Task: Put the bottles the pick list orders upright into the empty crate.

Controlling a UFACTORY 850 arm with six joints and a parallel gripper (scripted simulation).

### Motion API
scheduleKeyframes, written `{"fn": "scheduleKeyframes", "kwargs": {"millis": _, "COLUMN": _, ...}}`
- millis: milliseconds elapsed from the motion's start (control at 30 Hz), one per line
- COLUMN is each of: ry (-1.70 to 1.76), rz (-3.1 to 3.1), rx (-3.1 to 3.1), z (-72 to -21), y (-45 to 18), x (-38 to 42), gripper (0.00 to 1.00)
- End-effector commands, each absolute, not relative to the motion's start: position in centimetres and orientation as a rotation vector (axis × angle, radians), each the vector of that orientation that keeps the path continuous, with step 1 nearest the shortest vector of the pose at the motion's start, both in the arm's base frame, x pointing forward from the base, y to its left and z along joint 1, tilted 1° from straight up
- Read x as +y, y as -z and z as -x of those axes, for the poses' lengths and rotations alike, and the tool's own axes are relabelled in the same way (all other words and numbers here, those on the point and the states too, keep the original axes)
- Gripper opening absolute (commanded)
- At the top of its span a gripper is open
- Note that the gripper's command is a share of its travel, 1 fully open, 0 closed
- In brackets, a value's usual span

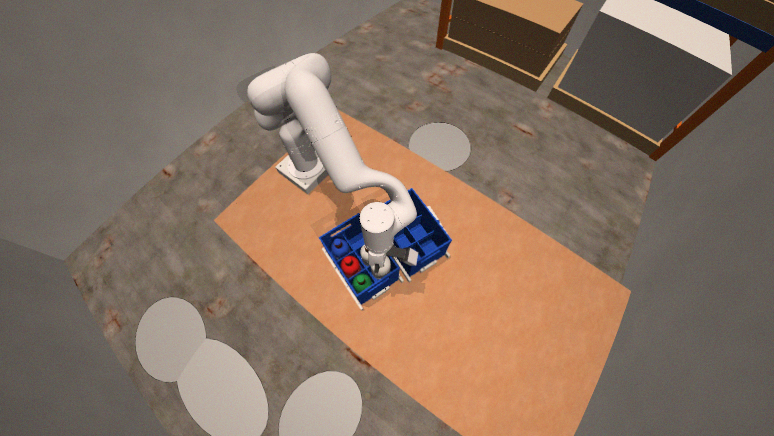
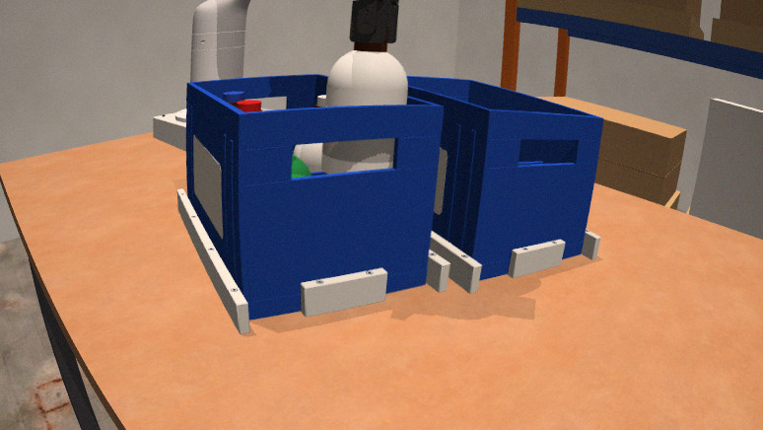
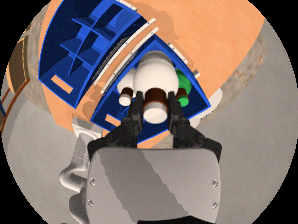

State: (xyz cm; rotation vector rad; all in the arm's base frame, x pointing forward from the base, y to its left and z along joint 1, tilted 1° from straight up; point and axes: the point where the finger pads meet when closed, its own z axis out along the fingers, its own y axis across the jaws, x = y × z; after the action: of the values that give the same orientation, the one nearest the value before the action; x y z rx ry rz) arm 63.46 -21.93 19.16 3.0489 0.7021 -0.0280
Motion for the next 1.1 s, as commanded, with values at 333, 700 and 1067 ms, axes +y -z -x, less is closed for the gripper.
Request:
{"fn": "scheduleKeyframes", "kwargs": {"millis": 333, "ry": 0.024, "rz": -3.048, "rx": 0.702, "z": -63.6, "y": -21.3, "x": -21.9, "gripper": 0.00}}
{"fn": "scheduleKeyframes", "kwargs": {"millis": 700, "ry": 0.024, "rz": -3.048, "rx": 0.702, "z": -63.6, "y": -22.8, "x": -21.9, "gripper": 0.00}}
{"fn": "scheduleKeyframes", "kwargs": {"millis": 1067, "ry": 0.024, "rz": -3.048, "rx": 0.702, "z": -63.6, "y": -24.7, "x": -21.9, "gripper": 0.00}}
